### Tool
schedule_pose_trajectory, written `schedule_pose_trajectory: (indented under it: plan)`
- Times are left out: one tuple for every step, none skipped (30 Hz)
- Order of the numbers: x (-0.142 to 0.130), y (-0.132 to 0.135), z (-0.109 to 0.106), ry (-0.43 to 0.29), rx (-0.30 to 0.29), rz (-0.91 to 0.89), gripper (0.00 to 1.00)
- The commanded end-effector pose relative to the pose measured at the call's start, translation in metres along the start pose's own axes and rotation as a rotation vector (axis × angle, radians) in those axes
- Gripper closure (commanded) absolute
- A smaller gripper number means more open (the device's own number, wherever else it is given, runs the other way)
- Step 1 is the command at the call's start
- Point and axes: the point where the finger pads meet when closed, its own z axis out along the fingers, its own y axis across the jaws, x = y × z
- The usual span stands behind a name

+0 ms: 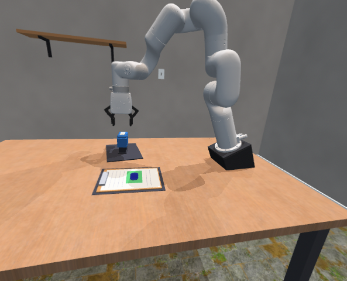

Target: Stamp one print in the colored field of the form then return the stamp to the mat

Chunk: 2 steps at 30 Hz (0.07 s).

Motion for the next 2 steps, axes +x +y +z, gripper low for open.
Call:
schedule_pose_trajectory:
  plan:
    - [0.0006,-0.0015,-0.0021,0.001,0.004,0.0,0.11]
    - [0.0006,-0.0015,-0.0021,0.001,0.004,0.0,0.11]
